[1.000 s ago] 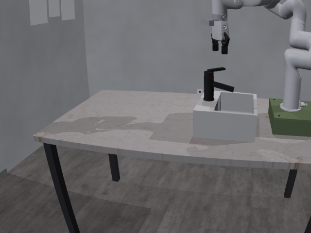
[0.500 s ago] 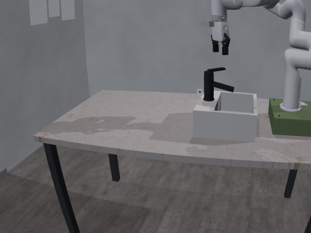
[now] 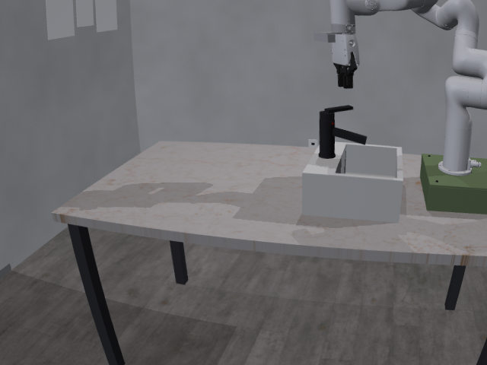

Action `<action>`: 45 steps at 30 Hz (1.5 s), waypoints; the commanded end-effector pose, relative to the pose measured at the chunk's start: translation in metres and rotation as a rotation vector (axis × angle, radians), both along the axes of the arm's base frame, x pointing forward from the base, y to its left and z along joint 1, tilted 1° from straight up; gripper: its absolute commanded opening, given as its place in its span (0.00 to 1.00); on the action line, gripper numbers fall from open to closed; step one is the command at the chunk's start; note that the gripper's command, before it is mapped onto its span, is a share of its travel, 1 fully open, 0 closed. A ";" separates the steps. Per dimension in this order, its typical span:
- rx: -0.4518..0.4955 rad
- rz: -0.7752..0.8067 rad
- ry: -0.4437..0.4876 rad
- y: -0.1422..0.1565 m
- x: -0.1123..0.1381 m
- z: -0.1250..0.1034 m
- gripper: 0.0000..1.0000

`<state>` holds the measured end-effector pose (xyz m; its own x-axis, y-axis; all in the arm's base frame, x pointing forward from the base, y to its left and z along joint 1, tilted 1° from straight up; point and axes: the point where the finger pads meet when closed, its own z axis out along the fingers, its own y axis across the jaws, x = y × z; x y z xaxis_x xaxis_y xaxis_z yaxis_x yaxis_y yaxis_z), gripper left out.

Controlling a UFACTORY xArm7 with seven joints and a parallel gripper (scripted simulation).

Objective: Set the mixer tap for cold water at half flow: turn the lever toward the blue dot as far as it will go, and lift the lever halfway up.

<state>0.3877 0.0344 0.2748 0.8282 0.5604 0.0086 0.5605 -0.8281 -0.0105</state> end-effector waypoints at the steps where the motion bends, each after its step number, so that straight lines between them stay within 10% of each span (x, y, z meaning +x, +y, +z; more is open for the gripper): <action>1: 0.001 0.000 -0.004 0.000 0.001 0.001 0.00; 36: 0.001 0.000 -0.004 0.000 0.001 0.001 0.00; 37: 0.001 0.000 -0.004 0.000 0.001 0.001 0.67; 45: 0.001 0.000 -0.004 0.000 0.001 0.001 0.67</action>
<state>0.3877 0.0344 0.2748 0.8281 0.5605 0.0087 0.5606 -0.8281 -0.0106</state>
